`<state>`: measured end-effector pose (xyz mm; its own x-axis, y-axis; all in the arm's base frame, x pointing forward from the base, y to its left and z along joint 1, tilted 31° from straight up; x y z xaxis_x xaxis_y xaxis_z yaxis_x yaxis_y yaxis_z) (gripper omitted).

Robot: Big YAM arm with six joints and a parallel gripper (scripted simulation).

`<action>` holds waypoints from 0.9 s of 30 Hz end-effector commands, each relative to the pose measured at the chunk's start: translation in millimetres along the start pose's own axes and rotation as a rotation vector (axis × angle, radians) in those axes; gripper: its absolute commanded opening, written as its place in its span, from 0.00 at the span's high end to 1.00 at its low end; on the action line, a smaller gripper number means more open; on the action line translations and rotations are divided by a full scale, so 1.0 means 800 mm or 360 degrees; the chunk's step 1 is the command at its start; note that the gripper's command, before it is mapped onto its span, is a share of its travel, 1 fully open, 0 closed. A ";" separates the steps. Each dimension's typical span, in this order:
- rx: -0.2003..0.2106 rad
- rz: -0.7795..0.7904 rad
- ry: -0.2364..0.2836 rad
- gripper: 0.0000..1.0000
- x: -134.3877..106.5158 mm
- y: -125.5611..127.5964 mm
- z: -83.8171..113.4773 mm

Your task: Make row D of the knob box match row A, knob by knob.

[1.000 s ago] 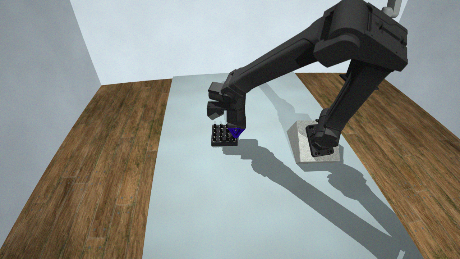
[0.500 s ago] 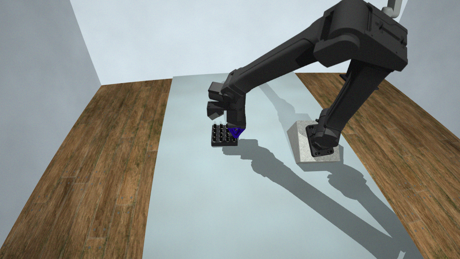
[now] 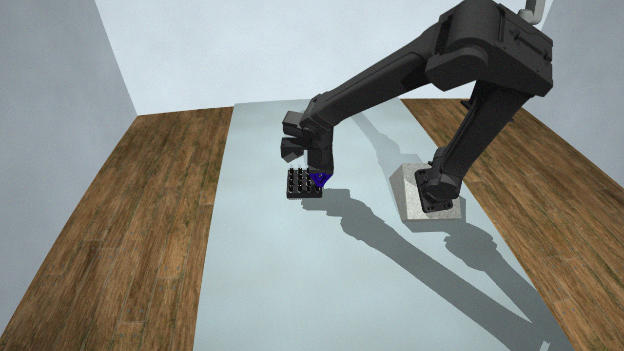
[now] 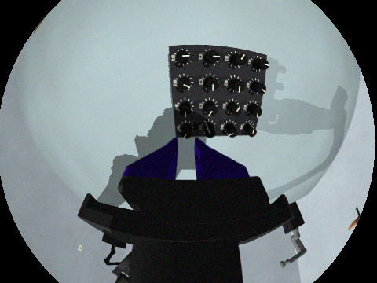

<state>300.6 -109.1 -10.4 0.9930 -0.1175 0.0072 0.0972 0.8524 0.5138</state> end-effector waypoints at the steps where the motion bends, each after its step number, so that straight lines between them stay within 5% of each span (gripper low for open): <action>1: -0.0015 0.0027 -0.0039 0.80 0.021 -0.005 0.006; 27: -0.0007 0.0017 -0.0022 0.80 0.014 -0.003 0.002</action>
<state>301.6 -109.6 -10.0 0.9930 -0.1175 0.0094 0.0961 0.8530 0.5130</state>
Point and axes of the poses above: the point where the finger pads meet when closed, its own z axis back along the fingers, its own y axis across the jaws, x = y × z, the point moved 6 cm from there along z, back along the fingers, and after that the axes turned 2 degrees about z, right-handed, at the moved point
